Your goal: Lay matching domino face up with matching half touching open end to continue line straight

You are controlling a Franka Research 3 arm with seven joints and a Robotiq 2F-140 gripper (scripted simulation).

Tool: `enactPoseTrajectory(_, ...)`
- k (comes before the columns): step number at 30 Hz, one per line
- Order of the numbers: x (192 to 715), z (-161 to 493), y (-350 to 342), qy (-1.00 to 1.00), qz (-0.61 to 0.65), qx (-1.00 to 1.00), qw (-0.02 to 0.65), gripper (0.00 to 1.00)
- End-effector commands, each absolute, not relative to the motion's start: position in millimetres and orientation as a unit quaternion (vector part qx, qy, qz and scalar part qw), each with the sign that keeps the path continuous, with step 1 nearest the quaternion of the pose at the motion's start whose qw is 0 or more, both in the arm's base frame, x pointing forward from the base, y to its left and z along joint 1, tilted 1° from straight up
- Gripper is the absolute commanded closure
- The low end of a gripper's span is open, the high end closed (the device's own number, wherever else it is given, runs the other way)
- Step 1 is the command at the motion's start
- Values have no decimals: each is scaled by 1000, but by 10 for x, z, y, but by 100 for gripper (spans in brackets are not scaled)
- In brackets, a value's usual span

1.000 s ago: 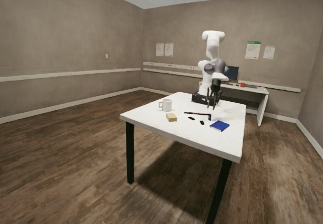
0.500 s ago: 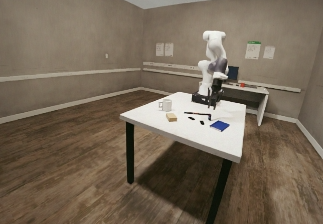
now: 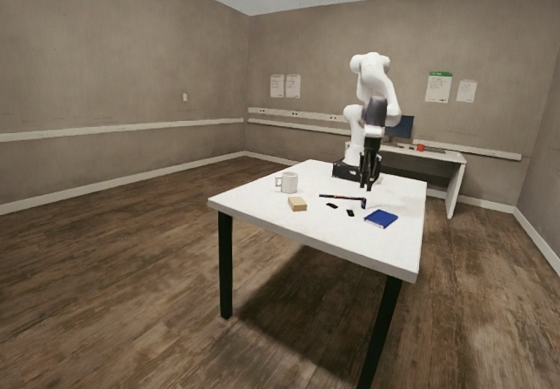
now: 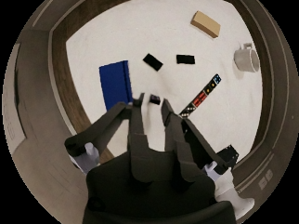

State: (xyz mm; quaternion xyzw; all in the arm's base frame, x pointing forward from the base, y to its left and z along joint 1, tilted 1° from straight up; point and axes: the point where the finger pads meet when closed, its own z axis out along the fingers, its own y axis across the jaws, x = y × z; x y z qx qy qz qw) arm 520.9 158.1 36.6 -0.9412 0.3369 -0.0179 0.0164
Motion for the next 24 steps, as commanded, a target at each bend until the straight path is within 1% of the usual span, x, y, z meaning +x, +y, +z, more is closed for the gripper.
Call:
enactPoseTrajectory(1, 5102, 319, 1536, 367, 5, -930, 4, 66)
enactPoseTrajectory(24, 5108, 260, 1537, 369, 2, -930, 4, 66)
